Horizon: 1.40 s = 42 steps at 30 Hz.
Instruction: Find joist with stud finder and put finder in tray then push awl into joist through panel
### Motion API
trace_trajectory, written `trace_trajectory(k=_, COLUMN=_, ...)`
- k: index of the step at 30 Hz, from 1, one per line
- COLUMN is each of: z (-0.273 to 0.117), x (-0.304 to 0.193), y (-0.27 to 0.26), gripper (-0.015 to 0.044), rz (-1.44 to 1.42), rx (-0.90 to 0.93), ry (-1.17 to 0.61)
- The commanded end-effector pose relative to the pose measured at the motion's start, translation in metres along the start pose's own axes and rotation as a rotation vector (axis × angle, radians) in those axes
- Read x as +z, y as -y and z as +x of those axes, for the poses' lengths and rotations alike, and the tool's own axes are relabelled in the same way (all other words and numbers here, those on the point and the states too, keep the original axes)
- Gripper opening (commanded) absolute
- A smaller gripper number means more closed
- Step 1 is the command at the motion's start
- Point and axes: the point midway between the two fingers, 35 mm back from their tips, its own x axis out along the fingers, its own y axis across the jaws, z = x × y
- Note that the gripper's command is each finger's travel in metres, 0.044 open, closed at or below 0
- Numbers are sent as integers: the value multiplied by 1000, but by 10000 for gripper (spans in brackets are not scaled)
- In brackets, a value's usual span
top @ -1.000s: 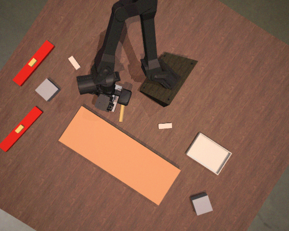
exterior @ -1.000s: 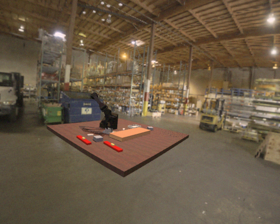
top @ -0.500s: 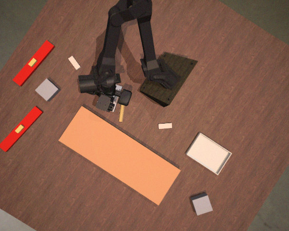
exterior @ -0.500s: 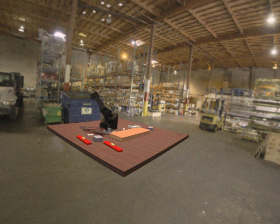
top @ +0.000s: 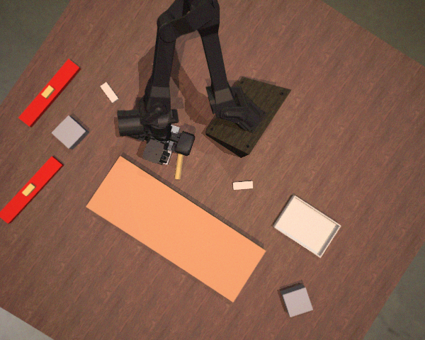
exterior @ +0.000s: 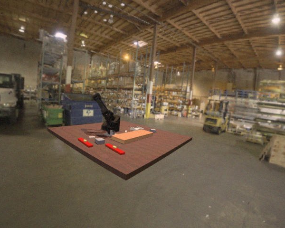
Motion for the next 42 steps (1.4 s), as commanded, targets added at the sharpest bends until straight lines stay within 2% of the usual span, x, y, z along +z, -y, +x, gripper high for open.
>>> trace_trajectory(k=1, z=0, x=1, y=0, gripper=308, rz=-2, rx=2, ry=6)
trace_trajectory(k=23, z=0, x=1, y=0, gripper=161, rz=-2, rx=2, ry=6)
trace_trajectory(k=29, z=-11, x=8, y=-1, gripper=4, rz=2, rx=11, ry=6)
trace_trajectory(k=42, z=-59, x=26, y=-1, gripper=0, rz=5, rx=25, ry=5)
